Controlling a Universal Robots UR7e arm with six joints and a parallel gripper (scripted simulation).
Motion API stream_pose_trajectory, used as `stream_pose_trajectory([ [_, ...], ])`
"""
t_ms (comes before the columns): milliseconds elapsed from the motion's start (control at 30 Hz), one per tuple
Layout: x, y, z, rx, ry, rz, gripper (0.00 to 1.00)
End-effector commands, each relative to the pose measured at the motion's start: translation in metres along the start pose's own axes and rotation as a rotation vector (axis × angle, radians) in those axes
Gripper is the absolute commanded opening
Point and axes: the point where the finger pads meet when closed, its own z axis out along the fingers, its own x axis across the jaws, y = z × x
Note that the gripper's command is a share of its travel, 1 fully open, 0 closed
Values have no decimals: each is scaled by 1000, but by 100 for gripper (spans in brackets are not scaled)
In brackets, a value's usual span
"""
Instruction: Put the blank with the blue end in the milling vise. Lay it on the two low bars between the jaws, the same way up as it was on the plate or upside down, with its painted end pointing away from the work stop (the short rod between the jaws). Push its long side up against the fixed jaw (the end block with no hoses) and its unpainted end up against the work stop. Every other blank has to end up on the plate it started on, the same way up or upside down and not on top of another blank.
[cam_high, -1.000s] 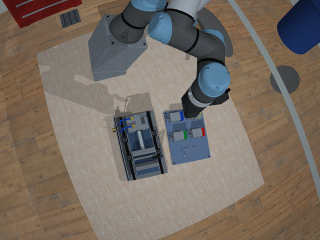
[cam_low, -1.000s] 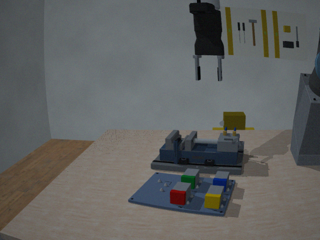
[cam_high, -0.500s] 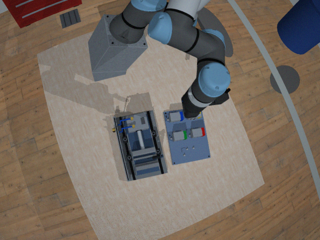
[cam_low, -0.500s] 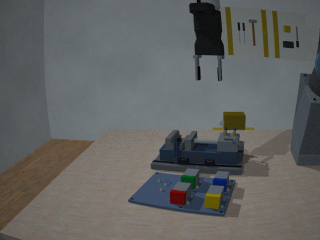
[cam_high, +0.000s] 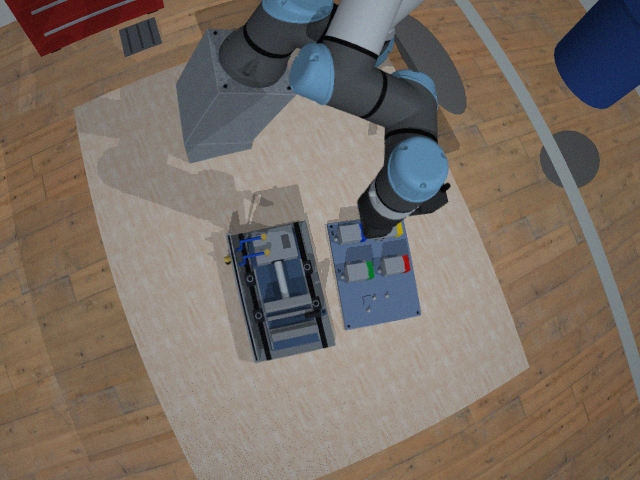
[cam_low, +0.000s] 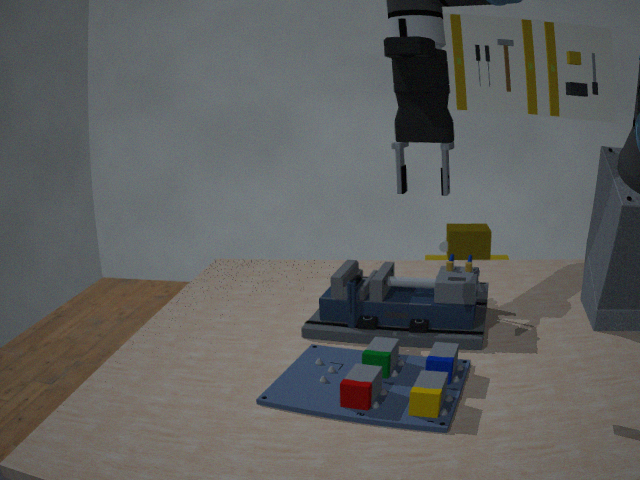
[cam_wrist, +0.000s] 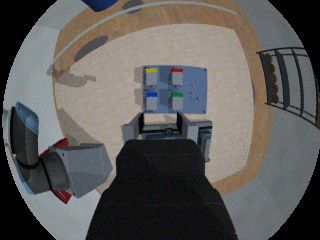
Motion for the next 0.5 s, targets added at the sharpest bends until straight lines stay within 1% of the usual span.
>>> stream_pose_trajectory([
  [0, 8, 0, 17, -4, 17, 0, 100],
  [167, 8, 0, 17, -4, 17, 0, 100],
  [200, 6, 0, 24, -2, 10, 0, 100],
  [333, 10, -1, 71, -4, 17, -1, 100],
  [467, 10, -1, 71, -4, 17, -1, 100],
])
